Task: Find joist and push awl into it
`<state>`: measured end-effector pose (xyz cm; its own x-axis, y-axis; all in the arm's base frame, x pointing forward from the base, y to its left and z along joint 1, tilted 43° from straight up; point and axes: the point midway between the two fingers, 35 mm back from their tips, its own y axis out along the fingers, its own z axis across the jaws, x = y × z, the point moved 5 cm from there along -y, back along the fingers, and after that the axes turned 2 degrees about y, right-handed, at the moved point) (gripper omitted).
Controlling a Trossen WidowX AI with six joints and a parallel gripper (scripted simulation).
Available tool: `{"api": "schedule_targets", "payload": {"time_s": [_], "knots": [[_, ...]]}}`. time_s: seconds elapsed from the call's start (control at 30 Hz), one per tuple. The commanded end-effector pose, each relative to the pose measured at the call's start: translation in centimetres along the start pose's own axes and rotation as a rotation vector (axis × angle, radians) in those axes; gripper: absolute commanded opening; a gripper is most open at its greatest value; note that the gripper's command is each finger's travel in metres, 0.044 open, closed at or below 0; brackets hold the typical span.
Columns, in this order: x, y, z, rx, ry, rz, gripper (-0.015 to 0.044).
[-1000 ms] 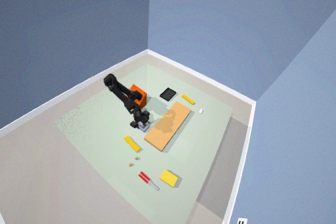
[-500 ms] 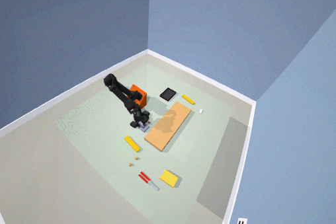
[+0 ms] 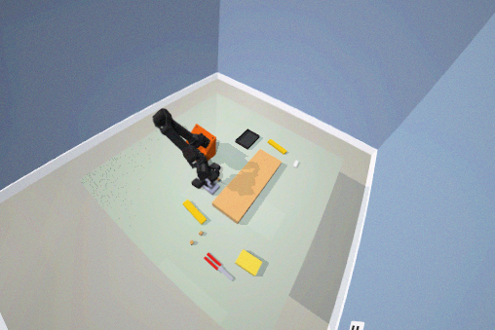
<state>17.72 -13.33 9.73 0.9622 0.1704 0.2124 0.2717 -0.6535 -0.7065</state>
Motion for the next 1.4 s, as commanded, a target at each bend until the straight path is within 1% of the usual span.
{"api": "schedule_targets", "payload": {"time_s": [0.0,0.2,0.23,0.6,0.93,1.13,1.37], "knots": [[0.0,0.0,0.0,0.000,-0.002,-0.001,0.0168],[0.7,-1.1,0.1,0.009,0.001,0.002,0.0010],[0.9,-1.4,0.2,0.011,0.002,0.003,0.0000],[2.4,-5.5,0.4,0.021,0.005,0.008,0.0000],[2.8,-9.5,0.2,0.006,0.000,0.000,0.0000],[3.5,-9.9,-0.1,0.005,-0.002,-0.001,0.0000],[6.3,-9.9,-0.8,0.006,-0.004,-0.002,0.0000]]}}
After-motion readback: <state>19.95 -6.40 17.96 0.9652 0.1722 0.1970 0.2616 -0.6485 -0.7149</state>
